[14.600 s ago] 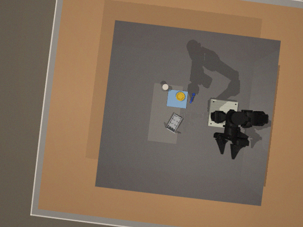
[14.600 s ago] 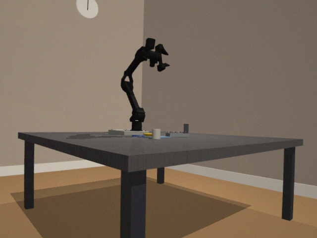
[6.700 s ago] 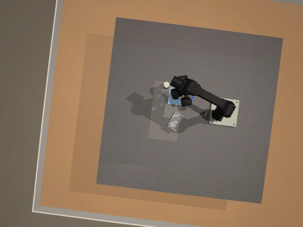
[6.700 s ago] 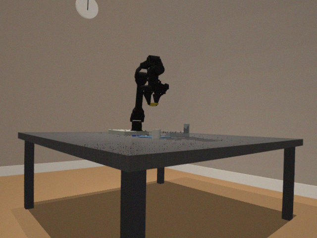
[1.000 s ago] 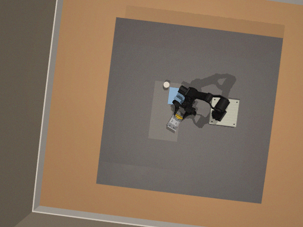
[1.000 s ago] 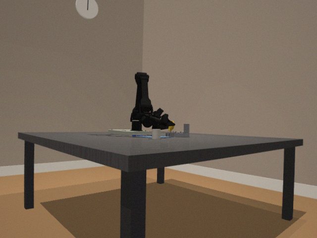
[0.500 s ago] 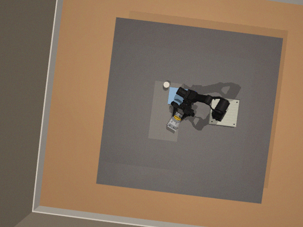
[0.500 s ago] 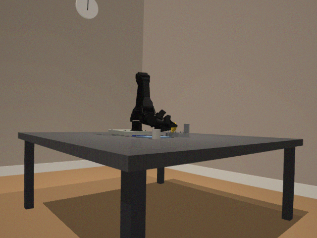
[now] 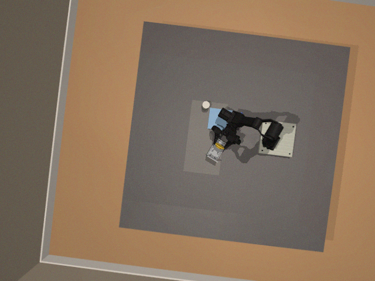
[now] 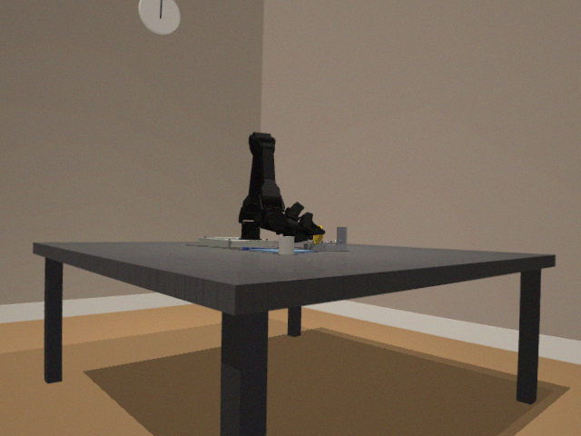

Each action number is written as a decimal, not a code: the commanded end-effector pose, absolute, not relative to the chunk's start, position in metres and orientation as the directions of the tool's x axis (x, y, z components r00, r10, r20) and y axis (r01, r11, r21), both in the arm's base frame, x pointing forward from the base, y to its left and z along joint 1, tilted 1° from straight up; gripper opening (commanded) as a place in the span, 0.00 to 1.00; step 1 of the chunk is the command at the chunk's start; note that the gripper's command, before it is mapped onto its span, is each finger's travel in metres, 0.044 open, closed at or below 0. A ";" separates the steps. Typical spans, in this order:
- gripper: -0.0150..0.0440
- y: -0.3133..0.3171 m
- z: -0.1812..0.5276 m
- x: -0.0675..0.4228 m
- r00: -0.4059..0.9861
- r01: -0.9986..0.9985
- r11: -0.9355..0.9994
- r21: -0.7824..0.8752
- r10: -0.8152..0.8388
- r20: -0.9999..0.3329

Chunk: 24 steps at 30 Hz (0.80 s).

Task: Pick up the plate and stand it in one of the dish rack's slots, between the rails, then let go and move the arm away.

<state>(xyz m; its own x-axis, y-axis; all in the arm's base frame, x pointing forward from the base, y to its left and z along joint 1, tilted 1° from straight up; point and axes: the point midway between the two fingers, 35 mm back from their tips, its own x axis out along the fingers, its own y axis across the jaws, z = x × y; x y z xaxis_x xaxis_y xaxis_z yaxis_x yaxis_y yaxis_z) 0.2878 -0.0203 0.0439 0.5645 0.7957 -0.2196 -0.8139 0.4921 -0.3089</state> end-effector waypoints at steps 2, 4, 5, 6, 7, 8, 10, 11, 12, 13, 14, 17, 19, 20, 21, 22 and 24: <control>0.39 -0.020 0.044 0.288 0.564 -0.814 0.492 -0.309 0.796 -0.220; 0.48 -0.020 0.044 0.288 0.564 -0.814 0.492 -0.309 0.796 -0.220; 0.52 -0.020 0.044 0.288 0.564 -0.814 0.492 -0.309 0.796 -0.220; 0.57 -0.020 0.044 0.288 0.564 -0.814 0.492 -0.309 0.796 -0.220; 0.61 -0.020 0.044 0.288 0.564 -0.814 0.492 -0.309 0.796 -0.220; 0.65 -0.020 0.044 0.288 0.564 -0.814 0.492 -0.309 0.796 -0.220; 0.74 -0.020 0.044 0.288 0.564 -0.814 0.492 -0.309 0.796 -0.220; 0.79 -0.020 0.044 0.288 0.564 -0.814 0.492 -0.309 0.796 -0.220; 0.83 -0.020 0.044 0.288 0.564 -0.814 0.492 -0.309 0.796 -0.220; 0.88 -0.020 0.044 0.288 0.564 -0.814 0.492 -0.309 0.796 -0.220; 0.92 -0.020 0.044 0.288 0.564 -0.814 0.492 -0.309 0.796 -0.220; 0.93 -0.020 0.044 0.288 0.564 -0.814 0.492 -0.309 0.796 -0.220; 0.93 -0.020 0.044 0.288 0.564 -0.814 0.492 -0.309 0.796 -0.220; 0.93 -0.020 0.046 0.288 0.565 -0.814 0.493 -0.308 0.796 -0.219; 0.93 -0.021 0.053 0.289 0.565 -0.814 0.494 -0.306 0.796 -0.218; 0.93 -0.022 0.064 0.290 0.565 -0.814 0.496 -0.303 0.796 -0.215; 0.93 -0.023 0.093 0.291 0.567 -0.813 0.501 -0.297 0.797 -0.209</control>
